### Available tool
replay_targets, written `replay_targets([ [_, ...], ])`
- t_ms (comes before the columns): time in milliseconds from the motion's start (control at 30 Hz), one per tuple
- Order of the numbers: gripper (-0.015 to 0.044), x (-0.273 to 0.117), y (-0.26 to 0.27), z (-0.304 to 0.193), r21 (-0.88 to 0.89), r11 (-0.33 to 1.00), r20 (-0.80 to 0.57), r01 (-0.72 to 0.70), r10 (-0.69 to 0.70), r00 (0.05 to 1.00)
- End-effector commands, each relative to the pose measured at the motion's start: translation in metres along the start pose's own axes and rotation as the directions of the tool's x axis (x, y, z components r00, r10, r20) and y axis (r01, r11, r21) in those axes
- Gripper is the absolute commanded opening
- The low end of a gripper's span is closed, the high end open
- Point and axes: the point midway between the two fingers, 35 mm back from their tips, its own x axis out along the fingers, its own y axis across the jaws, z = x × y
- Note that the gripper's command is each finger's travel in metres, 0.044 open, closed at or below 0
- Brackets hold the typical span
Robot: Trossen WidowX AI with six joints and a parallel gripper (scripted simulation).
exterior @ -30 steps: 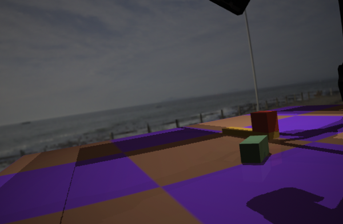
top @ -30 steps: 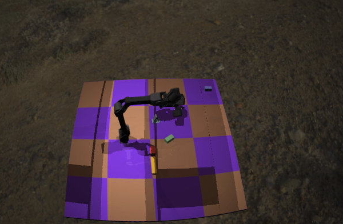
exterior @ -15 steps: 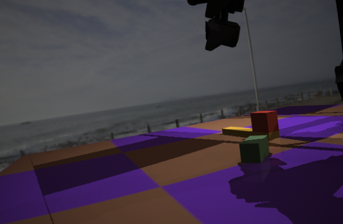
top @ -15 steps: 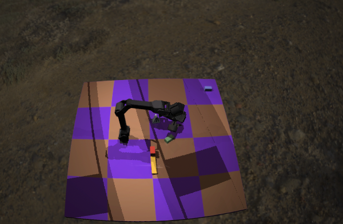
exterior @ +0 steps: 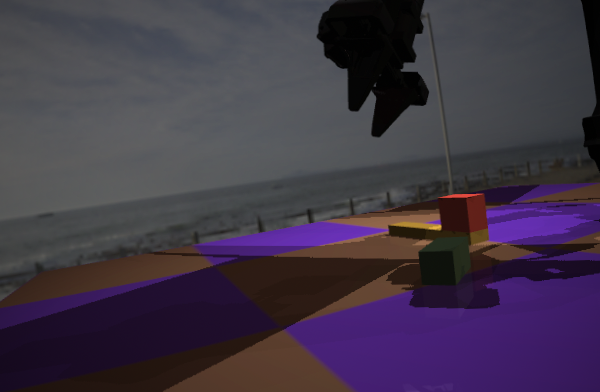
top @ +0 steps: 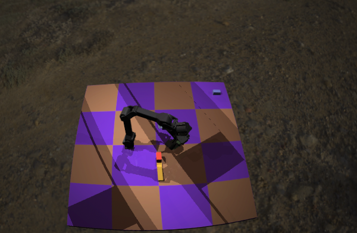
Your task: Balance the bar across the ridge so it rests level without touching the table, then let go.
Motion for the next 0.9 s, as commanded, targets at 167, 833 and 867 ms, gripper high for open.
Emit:
replay_targets([
  [167, 0.0315, -0.004, -0.059, 0.011, 0.180, 0.971, -0.037, 0.160, -0.156, 0.987],
  [833, 0.0315, -0.033, -0.175, 0.000, 0.510, 0.724, -0.238, 0.465, -0.401, 0.885],
  [867, 0.0315, -0.034, -0.177, 0.000, 0.517, 0.715, -0.245, 0.471, -0.404, 0.881],
])
